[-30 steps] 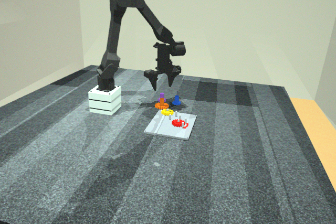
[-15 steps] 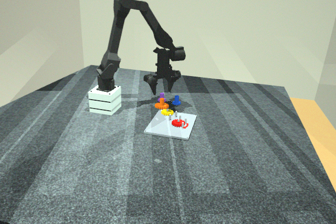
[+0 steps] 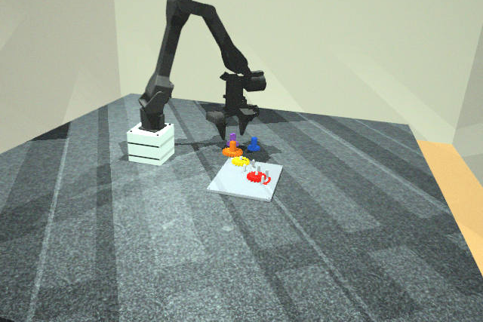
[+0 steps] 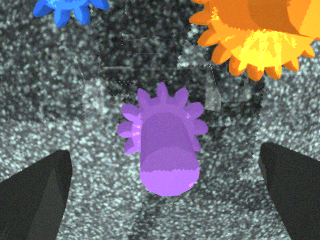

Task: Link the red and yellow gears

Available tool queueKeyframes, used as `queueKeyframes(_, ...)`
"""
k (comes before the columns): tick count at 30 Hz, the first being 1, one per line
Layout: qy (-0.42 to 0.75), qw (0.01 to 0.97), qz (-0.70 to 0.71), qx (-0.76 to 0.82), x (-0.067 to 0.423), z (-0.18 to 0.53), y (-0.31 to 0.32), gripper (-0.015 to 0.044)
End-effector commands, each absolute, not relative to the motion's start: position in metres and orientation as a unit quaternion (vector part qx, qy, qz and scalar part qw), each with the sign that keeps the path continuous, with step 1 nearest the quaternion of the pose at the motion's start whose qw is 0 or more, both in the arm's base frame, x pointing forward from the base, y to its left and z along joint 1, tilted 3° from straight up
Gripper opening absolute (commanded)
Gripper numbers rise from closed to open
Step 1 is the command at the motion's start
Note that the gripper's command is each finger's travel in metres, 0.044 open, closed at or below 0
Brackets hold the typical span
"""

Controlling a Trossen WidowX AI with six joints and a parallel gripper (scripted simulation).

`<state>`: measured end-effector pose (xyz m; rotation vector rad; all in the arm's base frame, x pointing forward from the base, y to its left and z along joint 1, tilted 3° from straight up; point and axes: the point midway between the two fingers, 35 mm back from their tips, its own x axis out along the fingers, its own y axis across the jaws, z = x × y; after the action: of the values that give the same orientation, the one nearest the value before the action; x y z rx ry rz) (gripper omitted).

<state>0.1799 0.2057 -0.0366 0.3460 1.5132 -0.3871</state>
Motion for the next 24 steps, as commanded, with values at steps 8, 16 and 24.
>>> queueKeyframes(8, 0.677, 0.698, -0.175, 0.156, 0.181, -0.037, 0.205, 0.0099)
queueKeyframes(16, 0.677, 0.698, -0.175, 0.156, 0.181, -0.037, 0.205, 0.0026)
queueKeyframes(24, 0.677, 0.698, -0.174, 0.156, 0.183, -0.02, 0.208, 0.0)
